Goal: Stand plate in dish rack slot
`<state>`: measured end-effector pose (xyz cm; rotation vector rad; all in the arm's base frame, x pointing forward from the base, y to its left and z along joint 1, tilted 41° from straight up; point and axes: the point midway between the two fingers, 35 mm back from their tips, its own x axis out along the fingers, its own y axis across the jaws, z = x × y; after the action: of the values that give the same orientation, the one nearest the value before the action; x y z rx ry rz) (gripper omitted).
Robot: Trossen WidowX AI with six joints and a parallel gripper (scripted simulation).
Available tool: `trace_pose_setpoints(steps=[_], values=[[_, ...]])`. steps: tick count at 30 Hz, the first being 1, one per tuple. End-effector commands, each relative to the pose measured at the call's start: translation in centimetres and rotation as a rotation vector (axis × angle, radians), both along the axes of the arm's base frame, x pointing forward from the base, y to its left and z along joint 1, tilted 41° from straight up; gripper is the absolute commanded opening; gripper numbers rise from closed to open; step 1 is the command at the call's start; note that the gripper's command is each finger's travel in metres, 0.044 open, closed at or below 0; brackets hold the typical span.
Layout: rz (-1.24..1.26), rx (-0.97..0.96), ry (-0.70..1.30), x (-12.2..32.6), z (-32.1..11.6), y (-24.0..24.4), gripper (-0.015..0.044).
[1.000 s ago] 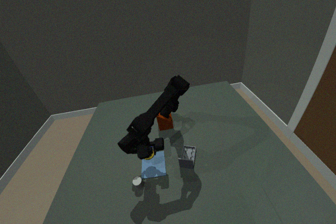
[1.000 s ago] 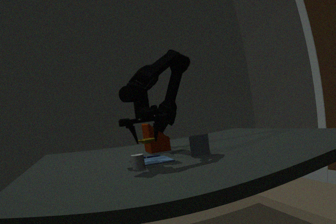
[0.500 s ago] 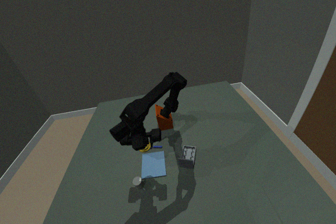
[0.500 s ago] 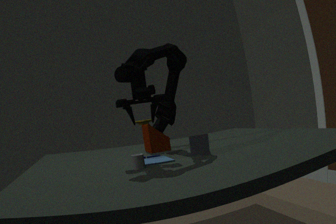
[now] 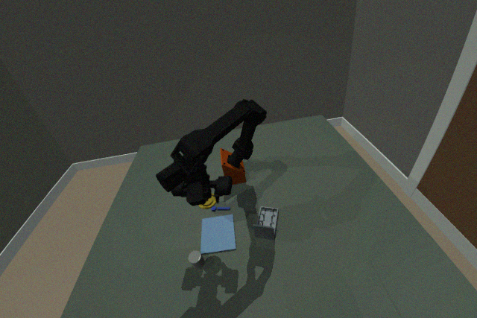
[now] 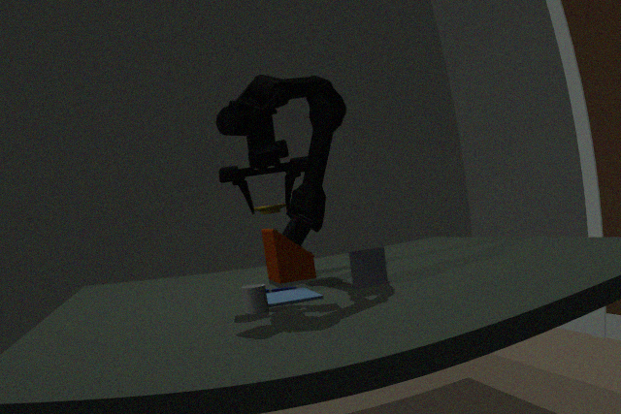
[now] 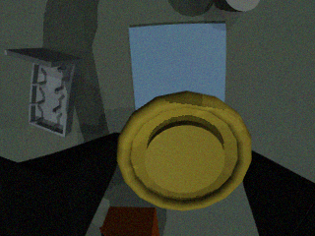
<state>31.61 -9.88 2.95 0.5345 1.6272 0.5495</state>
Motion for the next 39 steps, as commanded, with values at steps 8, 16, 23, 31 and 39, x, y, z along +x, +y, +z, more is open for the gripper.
trace_pose_setpoints(steps=[8,16,23,31,39], values=[[-0.288,-0.045,0.226,-1.2,4.4,3.6,0.0000],[-0.500,-0.075,0.400,-2.6,7.0,6.2,0.0000],[-0.685,-0.100,0.554,-4.2,8.9,8.4,0.0000],[-0.895,-0.128,0.732,-6.4,10.9,10.8,0.0000],[-1.102,-0.156,0.908,-8.8,12.4,12.9,0.0000]])
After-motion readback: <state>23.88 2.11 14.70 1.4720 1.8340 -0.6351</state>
